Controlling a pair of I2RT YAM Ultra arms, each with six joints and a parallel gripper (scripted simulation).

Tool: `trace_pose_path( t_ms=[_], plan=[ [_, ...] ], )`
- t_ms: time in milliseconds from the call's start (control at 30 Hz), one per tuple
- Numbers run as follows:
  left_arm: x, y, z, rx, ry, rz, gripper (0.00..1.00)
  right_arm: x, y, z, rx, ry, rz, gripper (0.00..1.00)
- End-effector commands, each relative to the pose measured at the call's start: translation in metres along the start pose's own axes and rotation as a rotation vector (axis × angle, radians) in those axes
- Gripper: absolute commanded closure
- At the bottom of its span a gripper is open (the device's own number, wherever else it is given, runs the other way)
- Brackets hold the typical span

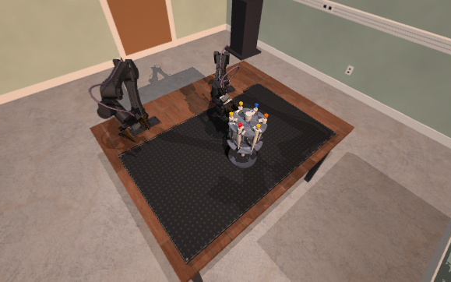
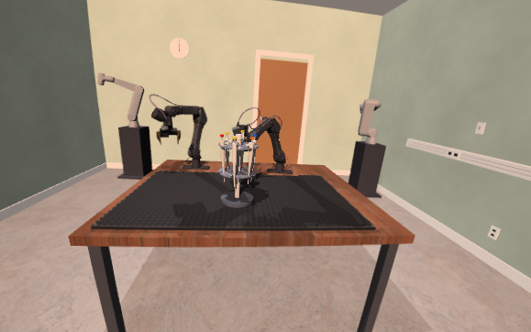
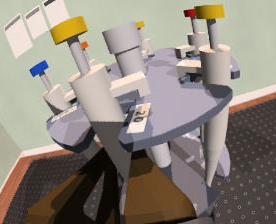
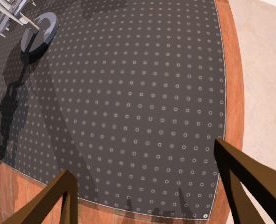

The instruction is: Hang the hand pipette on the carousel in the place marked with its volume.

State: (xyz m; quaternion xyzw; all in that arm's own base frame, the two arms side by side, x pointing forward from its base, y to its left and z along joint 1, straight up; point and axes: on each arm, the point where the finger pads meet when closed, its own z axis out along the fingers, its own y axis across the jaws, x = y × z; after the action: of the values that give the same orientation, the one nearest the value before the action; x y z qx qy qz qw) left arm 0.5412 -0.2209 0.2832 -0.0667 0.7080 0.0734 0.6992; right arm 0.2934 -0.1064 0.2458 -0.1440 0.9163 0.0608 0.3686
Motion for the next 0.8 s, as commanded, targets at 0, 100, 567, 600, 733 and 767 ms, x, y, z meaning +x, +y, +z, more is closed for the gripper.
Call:
trace_pose_path(
  t_ms=[0, 100, 567, 600, 733, 767],
  plan=[
    [-0.034, 0.007, -0.003, -0.022, -0.047, -0.047, 0.88, -0.007, -0.004, -0.003, 0.006, -0.026, -0.014, 0.00],
    [-0.034, 0.007, -0.003, -0.022, -0.047, -0.047, 0.88, -0.007, -0.004, -0.003, 0.006, -0.026, -0.014, 0.00],
    [-0.016, -0.002, -0.003, -0.198, -0.019, -0.026, 0.88, -0.007, -0.004, -0.003, 0.006, -0.026, -0.014, 0.00],
    [-0.031, 0.007, -0.004, -0.206, -0.036, -0.050, 0.88, -0.007, -0.004, -0.003, 0.006, -0.026, -0.014, 0.00],
    [-0.031, 0.010, -0.001, -0.214, -0.036, -0.050, 0.88, -0.007, -0.004, -0.003, 0.006, -0.026, -0.014, 0.00],
    [-0.031, 0.010, -0.001, -0.214, -0.036, -0.050, 0.88, -0.007, -0.004, -0.003, 0.006, -0.026, -0.014, 0.00]
  ],
)
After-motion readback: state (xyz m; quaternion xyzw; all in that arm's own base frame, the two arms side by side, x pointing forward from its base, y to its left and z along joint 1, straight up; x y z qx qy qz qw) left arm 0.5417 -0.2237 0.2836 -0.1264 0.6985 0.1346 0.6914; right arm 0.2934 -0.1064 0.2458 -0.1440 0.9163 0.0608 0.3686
